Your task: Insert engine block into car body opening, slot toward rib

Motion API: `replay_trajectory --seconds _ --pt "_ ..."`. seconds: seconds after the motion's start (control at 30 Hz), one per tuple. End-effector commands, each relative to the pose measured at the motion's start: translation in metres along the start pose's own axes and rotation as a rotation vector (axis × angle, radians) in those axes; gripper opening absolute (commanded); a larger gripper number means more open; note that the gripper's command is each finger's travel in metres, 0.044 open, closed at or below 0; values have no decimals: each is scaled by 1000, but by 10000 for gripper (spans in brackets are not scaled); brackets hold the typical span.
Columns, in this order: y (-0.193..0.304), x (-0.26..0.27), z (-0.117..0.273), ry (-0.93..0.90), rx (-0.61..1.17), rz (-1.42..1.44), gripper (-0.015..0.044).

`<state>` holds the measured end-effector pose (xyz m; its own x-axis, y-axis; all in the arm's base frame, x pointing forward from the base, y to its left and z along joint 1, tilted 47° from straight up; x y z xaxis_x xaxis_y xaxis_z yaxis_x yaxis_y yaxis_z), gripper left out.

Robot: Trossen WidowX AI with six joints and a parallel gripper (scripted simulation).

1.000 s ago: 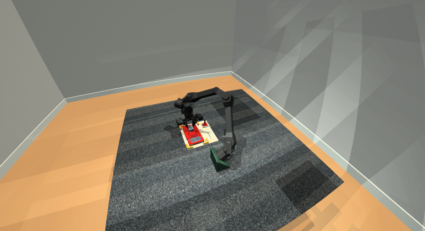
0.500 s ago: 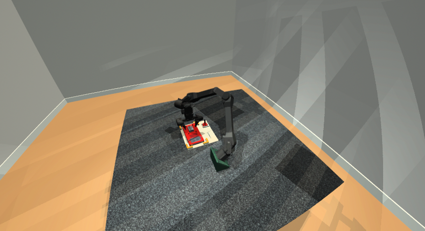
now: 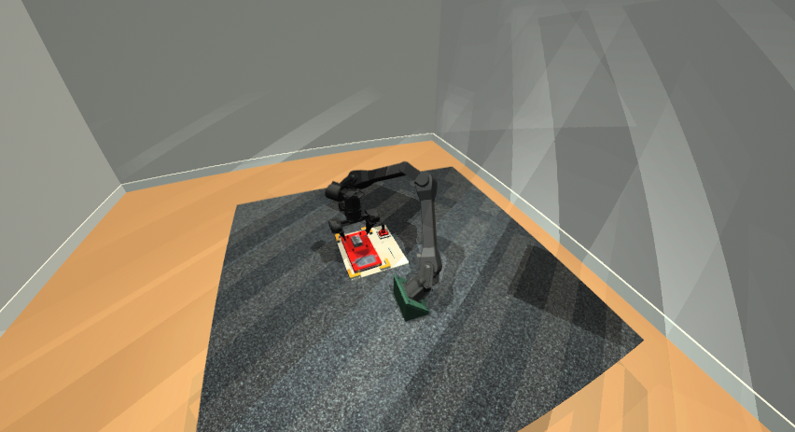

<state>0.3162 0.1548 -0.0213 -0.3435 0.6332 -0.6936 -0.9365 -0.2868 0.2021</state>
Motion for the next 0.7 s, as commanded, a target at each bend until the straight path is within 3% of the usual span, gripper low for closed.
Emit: replay_trajectory --seconds 0.0,0.5,0.67 --pt "-1 -1 3 -4 2 -7 414" --pt "-1 -1 3 -4 2 -7 20" --pt "-1 -1 3 -4 2 -7 0"
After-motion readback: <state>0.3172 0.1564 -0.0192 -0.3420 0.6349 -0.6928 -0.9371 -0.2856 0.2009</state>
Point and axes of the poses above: the point midway between the two fingers, 35 mm back from their tips, its own z axis back along the fingers, its own x axis across the jaws, y = z × x, the point moved 5 cm from there along z, back along the fingers, and after that the axes turned 12 degrees about z, right-handed, at the moved point
